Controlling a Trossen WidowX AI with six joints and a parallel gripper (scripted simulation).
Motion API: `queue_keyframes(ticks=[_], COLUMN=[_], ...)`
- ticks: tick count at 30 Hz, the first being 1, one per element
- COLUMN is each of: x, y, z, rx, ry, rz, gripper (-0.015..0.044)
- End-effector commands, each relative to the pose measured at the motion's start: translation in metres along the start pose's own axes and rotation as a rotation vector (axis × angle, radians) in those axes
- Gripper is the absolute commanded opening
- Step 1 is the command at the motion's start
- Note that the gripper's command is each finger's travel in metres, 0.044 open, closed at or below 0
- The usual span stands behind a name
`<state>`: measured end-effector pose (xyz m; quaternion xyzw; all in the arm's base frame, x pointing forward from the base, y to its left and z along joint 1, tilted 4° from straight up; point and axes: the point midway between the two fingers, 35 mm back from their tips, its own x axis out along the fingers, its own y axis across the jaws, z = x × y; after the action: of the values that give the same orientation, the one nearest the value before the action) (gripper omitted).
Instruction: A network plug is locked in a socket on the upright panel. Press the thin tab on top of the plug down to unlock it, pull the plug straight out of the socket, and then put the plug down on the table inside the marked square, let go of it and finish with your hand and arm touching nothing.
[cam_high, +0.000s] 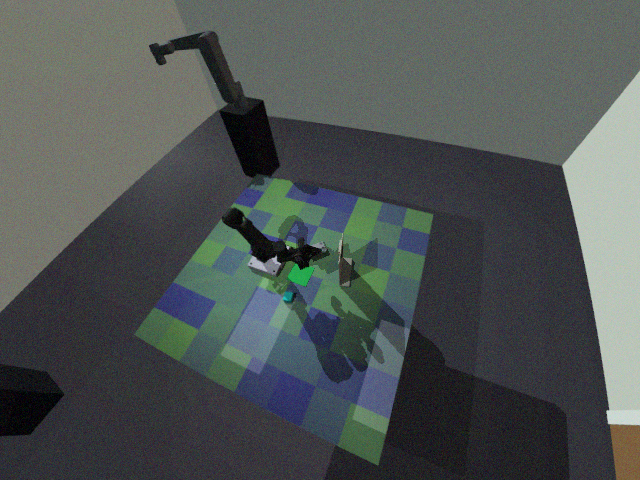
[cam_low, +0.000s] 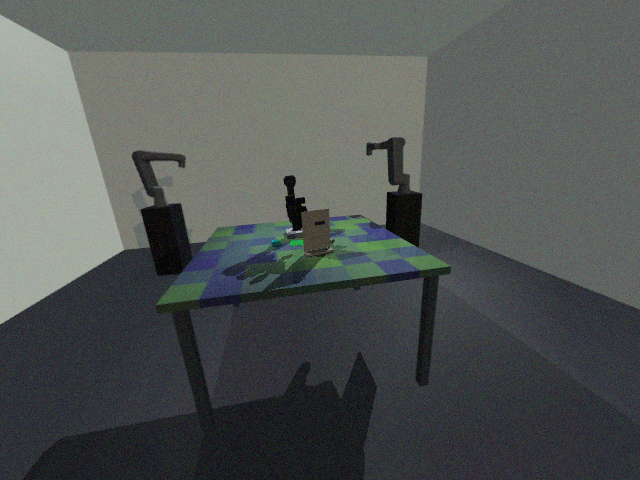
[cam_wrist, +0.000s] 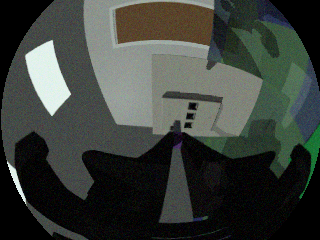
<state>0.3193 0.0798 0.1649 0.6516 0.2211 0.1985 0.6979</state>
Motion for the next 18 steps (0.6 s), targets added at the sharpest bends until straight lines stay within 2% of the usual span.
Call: queue_keyframes(ticks=[1,14,18], x=[-0.002,-0.009,-0.009], y=[0.006,0.020,0.010], z=[-0.001,-0.006,0.000], rx=[-0.001,-0.002,-0.020], ry=[-0.003,-0.003,-0.018], rz=[0.001,-0.003,-0.059], gripper=[0.0000,0.0000,0.0000])
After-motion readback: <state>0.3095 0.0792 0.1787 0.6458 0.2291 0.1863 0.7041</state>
